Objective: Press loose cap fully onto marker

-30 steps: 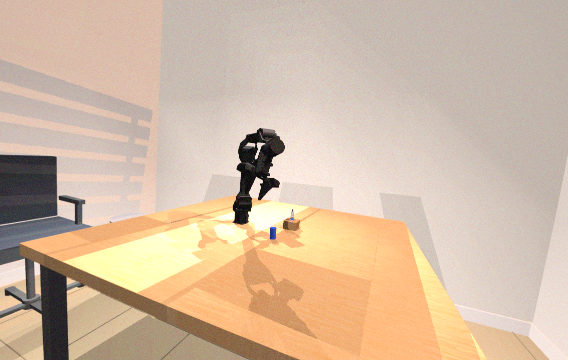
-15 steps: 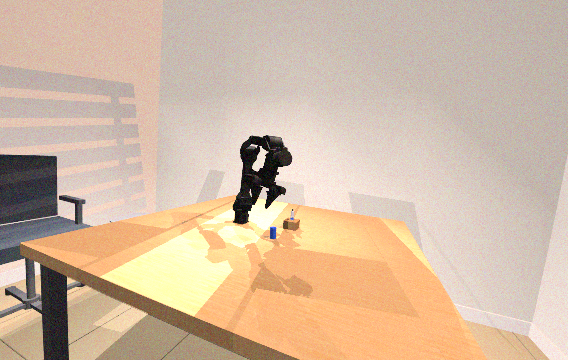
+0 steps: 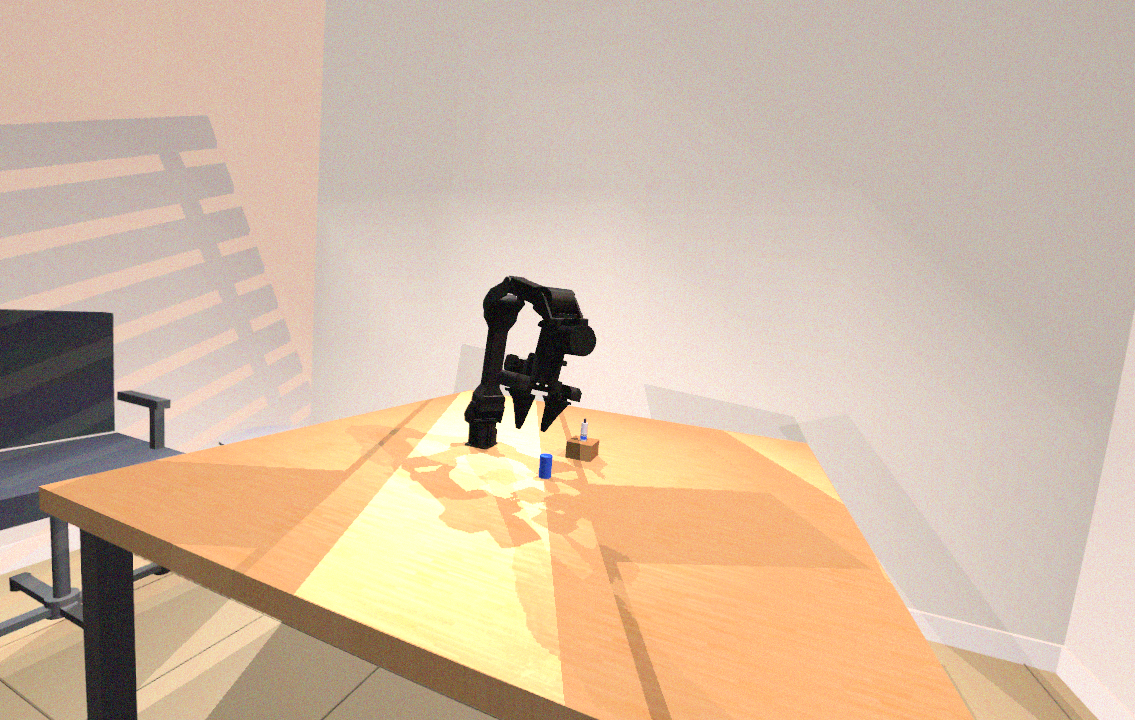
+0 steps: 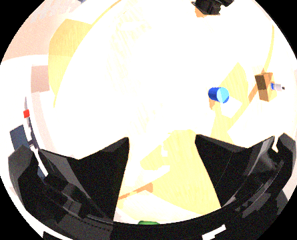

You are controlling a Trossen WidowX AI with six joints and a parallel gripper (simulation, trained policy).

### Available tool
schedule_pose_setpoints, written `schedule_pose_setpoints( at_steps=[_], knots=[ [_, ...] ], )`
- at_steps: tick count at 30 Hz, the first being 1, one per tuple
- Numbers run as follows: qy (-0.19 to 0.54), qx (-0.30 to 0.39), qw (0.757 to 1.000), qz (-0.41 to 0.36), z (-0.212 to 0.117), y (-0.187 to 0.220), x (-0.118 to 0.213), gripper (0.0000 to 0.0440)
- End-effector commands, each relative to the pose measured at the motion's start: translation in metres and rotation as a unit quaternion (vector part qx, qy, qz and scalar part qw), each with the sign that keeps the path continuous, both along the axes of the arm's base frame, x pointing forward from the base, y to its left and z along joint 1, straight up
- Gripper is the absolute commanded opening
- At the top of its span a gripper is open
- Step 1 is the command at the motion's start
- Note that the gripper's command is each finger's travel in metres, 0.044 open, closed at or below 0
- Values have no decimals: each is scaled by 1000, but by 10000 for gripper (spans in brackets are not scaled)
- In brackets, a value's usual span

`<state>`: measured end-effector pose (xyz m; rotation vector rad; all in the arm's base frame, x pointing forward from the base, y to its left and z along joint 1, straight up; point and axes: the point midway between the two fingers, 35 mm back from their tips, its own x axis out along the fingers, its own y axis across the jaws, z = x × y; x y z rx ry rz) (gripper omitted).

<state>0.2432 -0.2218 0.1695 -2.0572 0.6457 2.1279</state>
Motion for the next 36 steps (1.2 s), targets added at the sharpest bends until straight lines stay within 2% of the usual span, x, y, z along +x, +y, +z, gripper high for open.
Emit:
schedule_pose_setpoints(
  at_steps=[1,36],
  knots=[
    [6,20,1000,-2,-10,9,2,321],
    [37,147,988,19,-53,83,15,309]
  ],
)
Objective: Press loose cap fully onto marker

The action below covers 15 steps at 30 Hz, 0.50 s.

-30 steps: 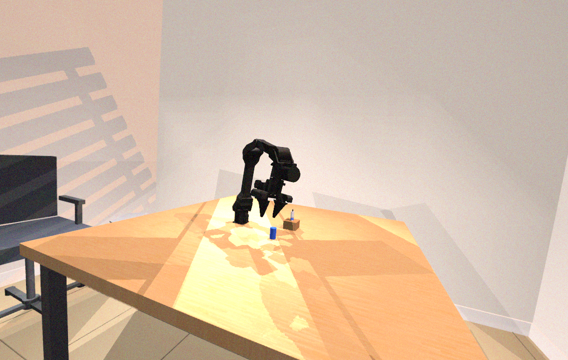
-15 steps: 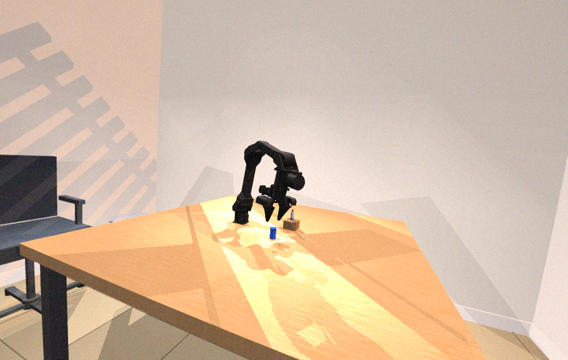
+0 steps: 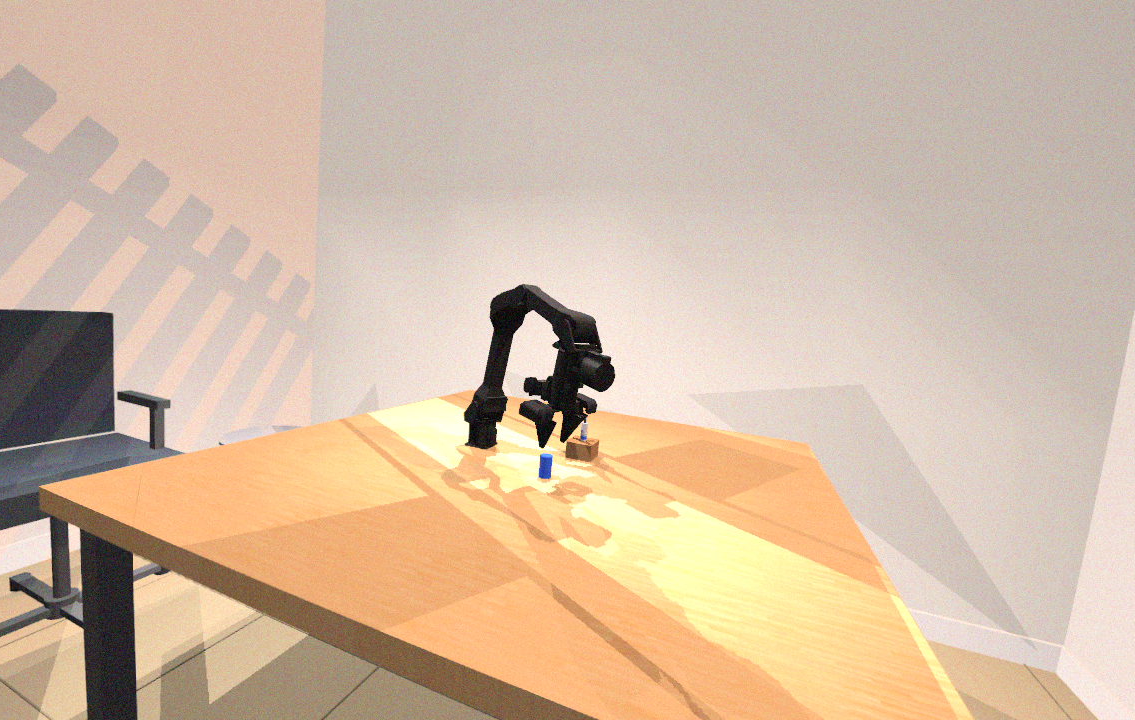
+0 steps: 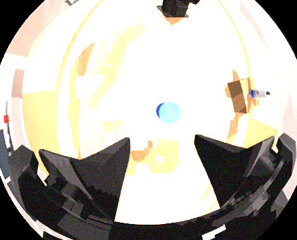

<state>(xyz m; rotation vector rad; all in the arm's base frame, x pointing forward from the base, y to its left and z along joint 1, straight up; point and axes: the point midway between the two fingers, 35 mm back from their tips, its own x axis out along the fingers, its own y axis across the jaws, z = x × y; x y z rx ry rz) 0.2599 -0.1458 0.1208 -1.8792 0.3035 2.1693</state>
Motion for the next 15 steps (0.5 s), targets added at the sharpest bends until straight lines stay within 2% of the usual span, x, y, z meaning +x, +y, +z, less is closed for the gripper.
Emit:
schedule_pose_setpoints(
  at_steps=[1,15],
  knots=[
    [7,14,1000,1,-5,8,-3,308],
    [21,40,999,21,-26,20,-12,288]
  ],
)
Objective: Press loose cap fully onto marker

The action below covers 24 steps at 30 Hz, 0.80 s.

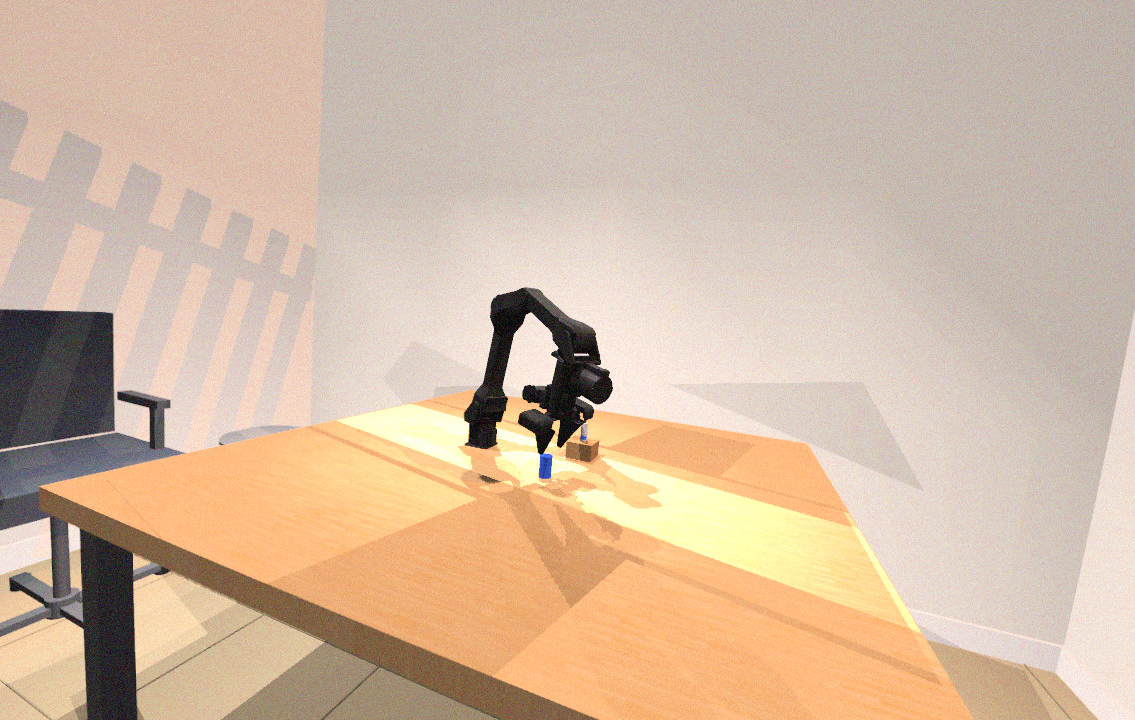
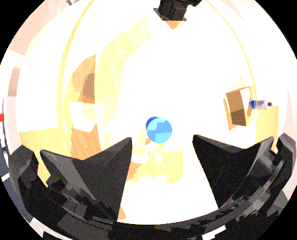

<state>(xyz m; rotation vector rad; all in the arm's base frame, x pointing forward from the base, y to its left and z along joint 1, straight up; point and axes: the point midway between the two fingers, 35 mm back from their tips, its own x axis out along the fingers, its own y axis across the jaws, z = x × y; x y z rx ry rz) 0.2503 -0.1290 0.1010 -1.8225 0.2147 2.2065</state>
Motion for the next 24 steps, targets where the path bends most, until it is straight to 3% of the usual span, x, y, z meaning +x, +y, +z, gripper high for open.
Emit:
schedule_pose_setpoints(
  at_steps=[1,17,20,24],
  knots=[
    [4,10,1000,9,-9,3,-3,286],
    [18,24,998,51,-44,9,-15,244],
    [19,21,998,59,-46,8,-17,211],
    [13,12,997,69,-43,7,-16,107]
  ],
)
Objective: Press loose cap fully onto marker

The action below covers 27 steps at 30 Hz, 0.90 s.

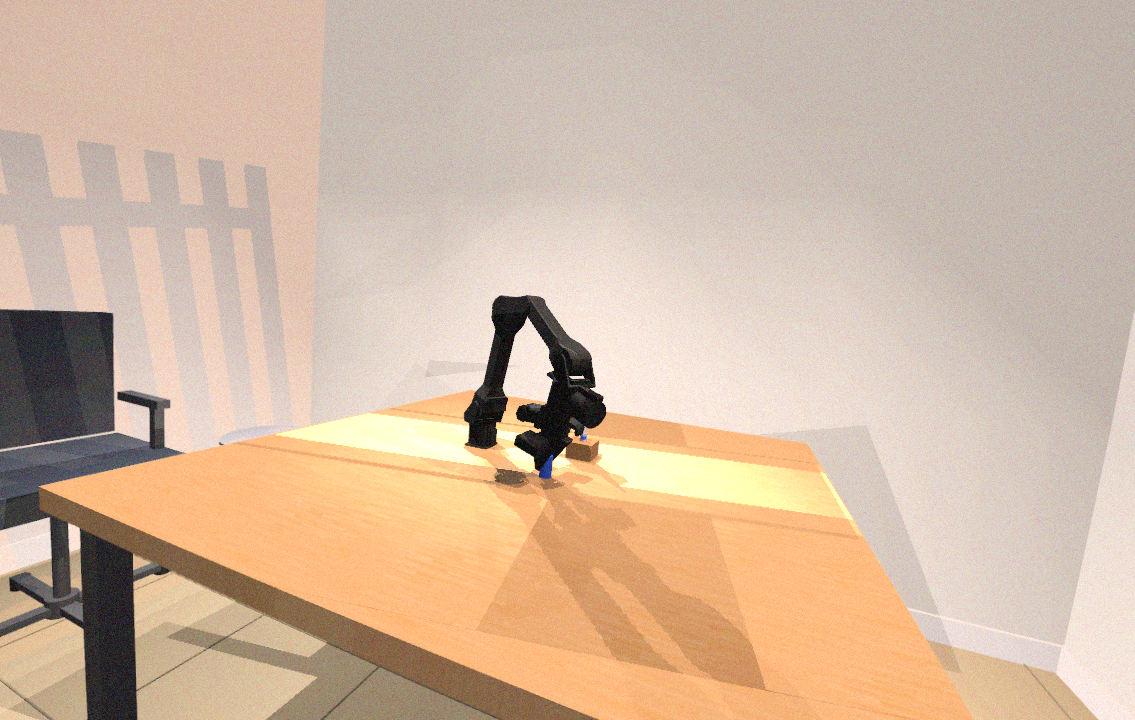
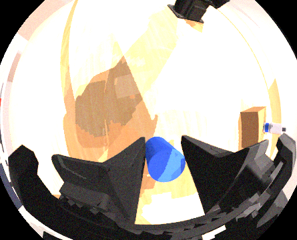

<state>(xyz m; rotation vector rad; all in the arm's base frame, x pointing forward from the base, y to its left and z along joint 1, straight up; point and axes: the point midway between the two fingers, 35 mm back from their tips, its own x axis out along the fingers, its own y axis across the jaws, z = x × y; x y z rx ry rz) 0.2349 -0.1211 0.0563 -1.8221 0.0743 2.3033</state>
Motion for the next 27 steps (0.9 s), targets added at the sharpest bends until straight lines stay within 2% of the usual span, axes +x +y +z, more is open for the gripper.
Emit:
schedule_pose_setpoints(
  at_steps=[1,2,4,17,27],
  knots=[
    [-7,-9,1000,13,4,-1,0,82],
    [-9,-11,1000,16,5,-1,1,56],
    [-19,-18,999,23,11,-2,4,50],
    [-71,-48,994,61,52,6,29,35],
    [-89,-50,991,83,77,37,42,29]
  ],
)
